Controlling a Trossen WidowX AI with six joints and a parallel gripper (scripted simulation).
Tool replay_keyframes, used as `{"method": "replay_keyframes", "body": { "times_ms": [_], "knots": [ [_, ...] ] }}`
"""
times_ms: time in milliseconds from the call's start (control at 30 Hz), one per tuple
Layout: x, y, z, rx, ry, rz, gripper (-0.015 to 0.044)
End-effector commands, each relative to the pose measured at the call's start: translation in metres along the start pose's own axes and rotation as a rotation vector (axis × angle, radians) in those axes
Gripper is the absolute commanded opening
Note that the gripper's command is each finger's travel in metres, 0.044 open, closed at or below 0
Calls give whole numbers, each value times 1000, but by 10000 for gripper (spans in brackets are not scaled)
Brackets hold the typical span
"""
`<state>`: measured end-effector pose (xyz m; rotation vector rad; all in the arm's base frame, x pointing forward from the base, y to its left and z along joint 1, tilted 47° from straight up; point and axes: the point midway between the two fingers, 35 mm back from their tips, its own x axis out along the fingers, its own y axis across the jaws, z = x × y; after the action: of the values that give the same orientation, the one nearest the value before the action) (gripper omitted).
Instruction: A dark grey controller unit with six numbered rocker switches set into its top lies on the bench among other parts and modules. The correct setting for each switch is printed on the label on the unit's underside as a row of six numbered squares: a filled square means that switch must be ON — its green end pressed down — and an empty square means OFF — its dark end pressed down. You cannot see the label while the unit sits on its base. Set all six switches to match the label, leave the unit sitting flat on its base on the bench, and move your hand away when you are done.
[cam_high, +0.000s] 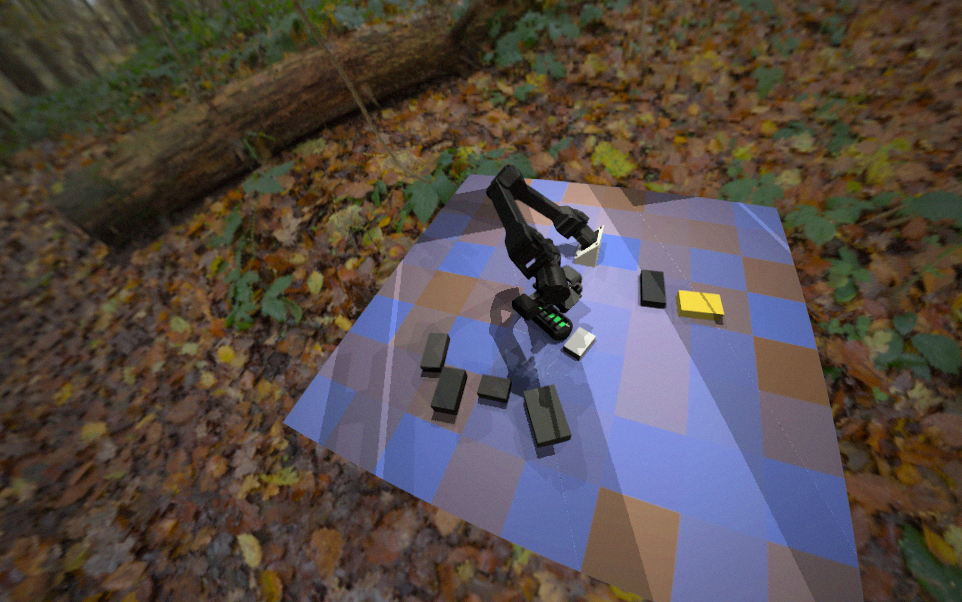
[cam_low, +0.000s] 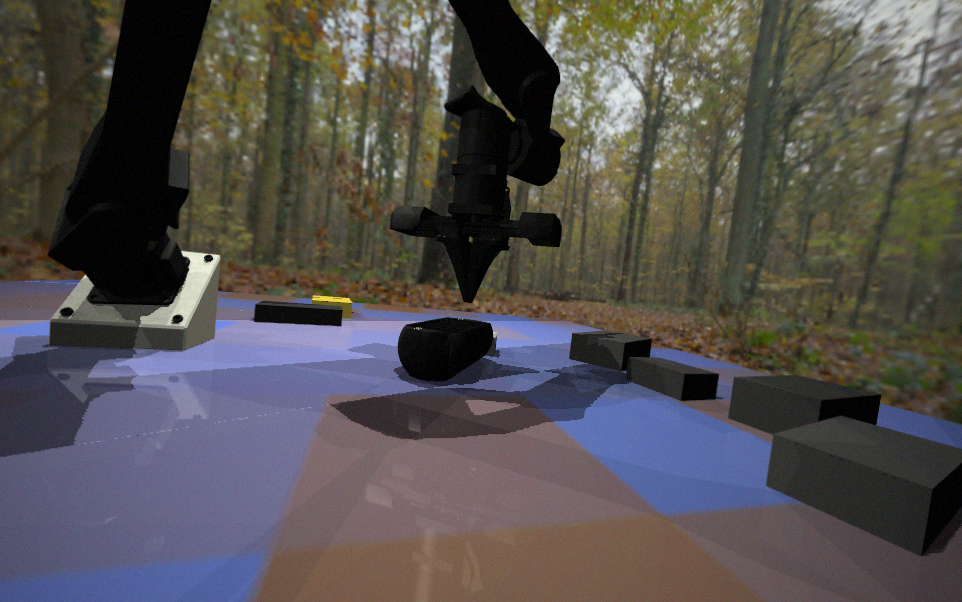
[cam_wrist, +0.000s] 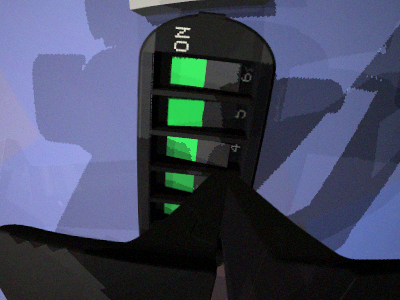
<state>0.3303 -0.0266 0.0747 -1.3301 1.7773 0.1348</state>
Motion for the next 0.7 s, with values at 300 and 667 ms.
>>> {"method": "replay_keyframes", "body": {
  "times_ms": [300, 667],
  "knots": [
    [24, 1, -1, -7, 6, 1, 0],
    [35, 1, -1, -7, 7, 0, 0]
  ]
}}
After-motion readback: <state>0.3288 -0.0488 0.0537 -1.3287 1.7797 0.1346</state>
